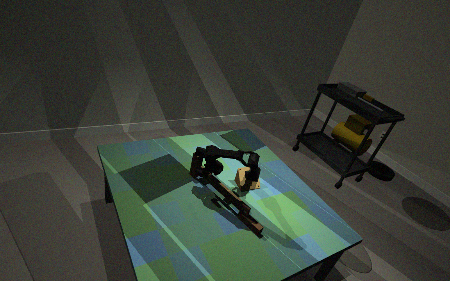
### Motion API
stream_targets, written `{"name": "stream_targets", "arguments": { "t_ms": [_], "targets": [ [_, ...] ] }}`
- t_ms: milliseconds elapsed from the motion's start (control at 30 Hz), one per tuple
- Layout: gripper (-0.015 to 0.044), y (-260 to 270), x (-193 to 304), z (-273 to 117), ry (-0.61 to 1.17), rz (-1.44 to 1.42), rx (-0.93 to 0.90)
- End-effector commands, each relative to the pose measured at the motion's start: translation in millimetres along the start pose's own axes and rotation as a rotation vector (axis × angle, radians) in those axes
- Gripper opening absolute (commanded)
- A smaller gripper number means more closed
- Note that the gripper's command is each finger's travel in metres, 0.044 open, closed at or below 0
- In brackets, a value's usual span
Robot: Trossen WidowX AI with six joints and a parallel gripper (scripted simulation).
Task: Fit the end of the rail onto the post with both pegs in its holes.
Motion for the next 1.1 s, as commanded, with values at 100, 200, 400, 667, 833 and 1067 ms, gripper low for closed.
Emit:
{"name": "stream_targets", "arguments": {
  "t_ms": [100, 200, 400, 667, 833, 1067],
  "targets": [
    [0.0, -1.8, 3.5, -2.1, 0.007, -0.003, 0.005],
    [0.0, -1.9, 4.3, -2.2, 0.007, -0.003, 0.005],
    [0.0, -2.1, 6.0, -2.4, 0.007, -0.003, 0.005],
    [0.0, -2.4, 8.3, -2.5, 0.007, -0.004, 0.005],
    [0.0, -2.7, 9.9, -2.5, 0.007, -0.004, 0.005],
    [0.0, -3.0, 11.9, -2.5, 0.007, -0.004, 0.005]
  ]
}}
Point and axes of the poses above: the point midway between the two fingers, 35 mm back from their tips, its own z axis out along the fingers, its own y axis across the jaws, x = y × z, the point moved 5 cm from there along -z, back along the fingers, and after that the axes turned 8 degrees about z, right-handed, at the moved point
